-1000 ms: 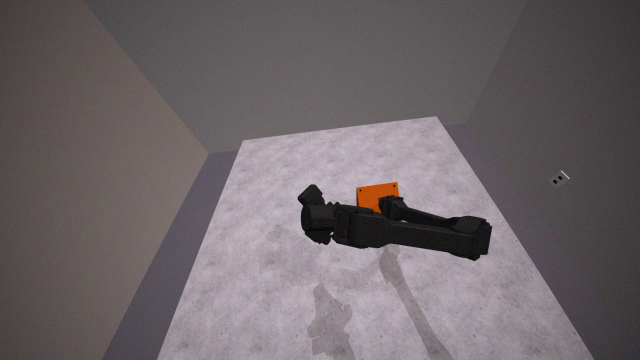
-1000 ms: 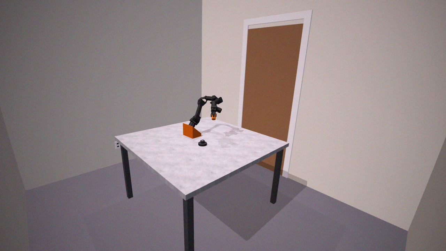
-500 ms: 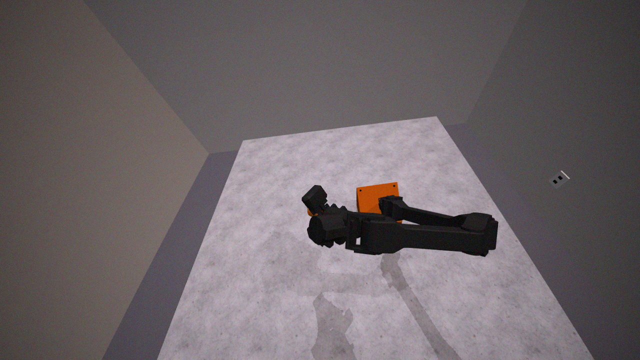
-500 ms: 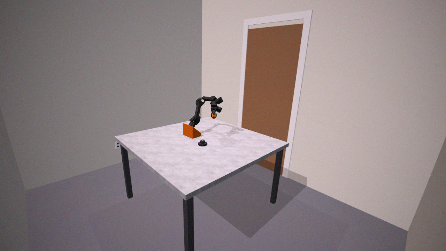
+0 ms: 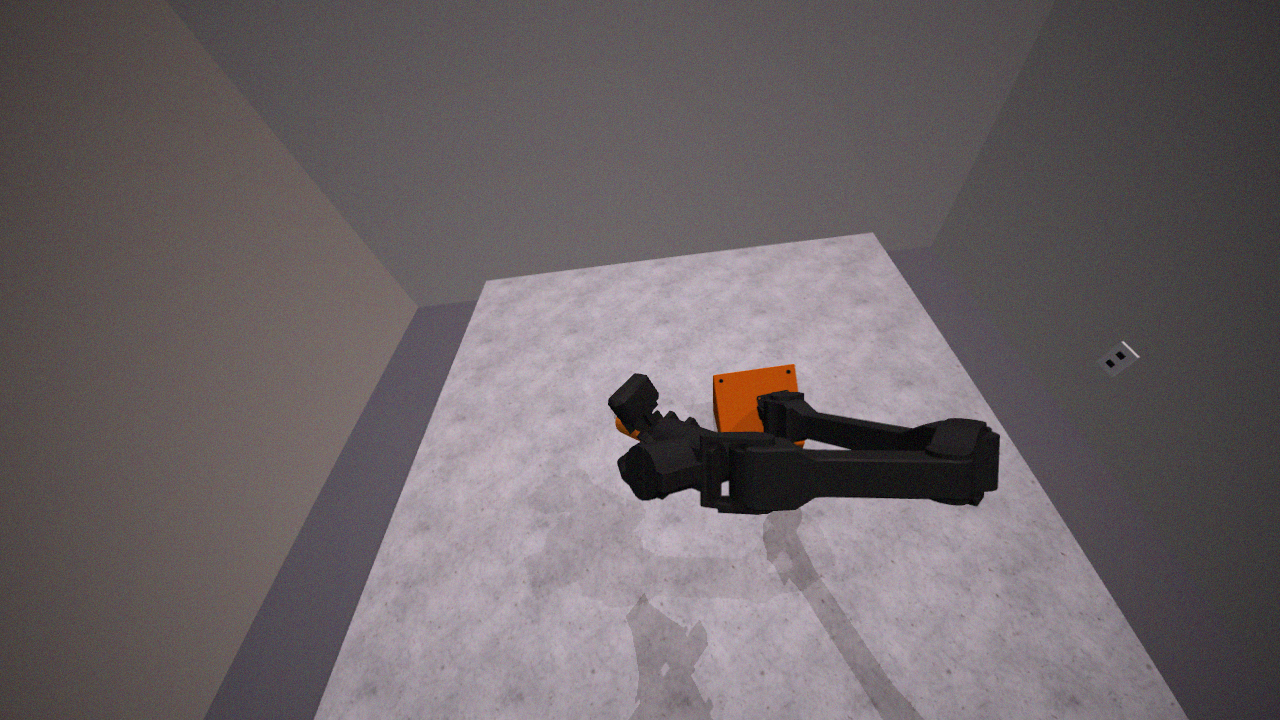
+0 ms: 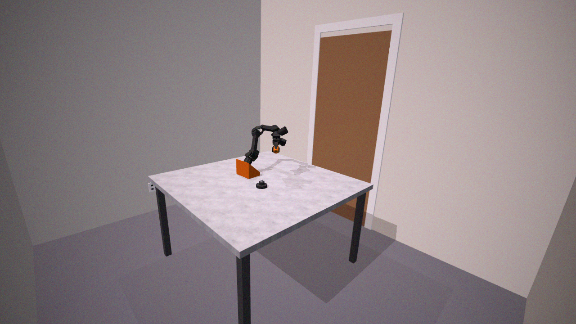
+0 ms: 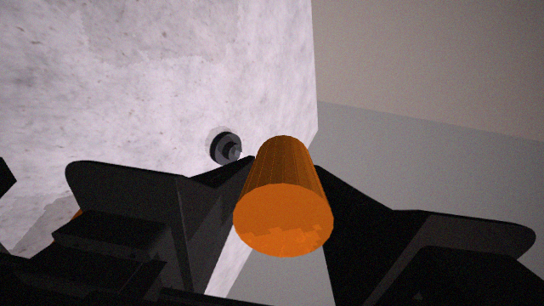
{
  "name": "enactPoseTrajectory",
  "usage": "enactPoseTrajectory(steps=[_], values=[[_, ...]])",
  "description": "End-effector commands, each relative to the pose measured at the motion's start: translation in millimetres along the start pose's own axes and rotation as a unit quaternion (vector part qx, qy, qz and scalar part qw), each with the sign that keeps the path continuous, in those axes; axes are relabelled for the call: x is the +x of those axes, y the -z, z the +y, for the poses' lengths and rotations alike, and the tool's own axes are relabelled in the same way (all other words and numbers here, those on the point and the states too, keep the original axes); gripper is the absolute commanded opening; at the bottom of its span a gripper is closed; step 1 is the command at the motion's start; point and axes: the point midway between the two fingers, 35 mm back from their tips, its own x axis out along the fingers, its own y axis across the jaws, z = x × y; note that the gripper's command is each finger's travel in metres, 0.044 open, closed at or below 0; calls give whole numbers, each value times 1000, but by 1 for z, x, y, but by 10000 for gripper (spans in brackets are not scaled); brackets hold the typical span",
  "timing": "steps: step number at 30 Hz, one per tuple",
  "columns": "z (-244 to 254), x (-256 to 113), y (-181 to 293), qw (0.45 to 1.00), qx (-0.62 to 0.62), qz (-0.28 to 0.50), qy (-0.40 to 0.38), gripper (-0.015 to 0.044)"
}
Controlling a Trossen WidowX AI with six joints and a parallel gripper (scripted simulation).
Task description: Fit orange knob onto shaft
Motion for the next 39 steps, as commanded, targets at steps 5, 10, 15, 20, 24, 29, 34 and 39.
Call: enactPoseTrajectory(steps=[5,10,15,20,24,29,34,39], values=[[-1,-1,-1,1000,-1,-2,2,0],[-1,-1,-1,1000,-1,-2,2,0],[-1,-1,-1,1000,-1,-2,2,0],[-1,-1,-1,1000,-1,-2,2,0],[-1,0,-1,1000,-1,-2,6,0],[4,4,-1,1000,1,-2,-12,0],[11,12,-1,997,1,-1,-72,0],[18,21,-1,990,0,-1,-140,0]])
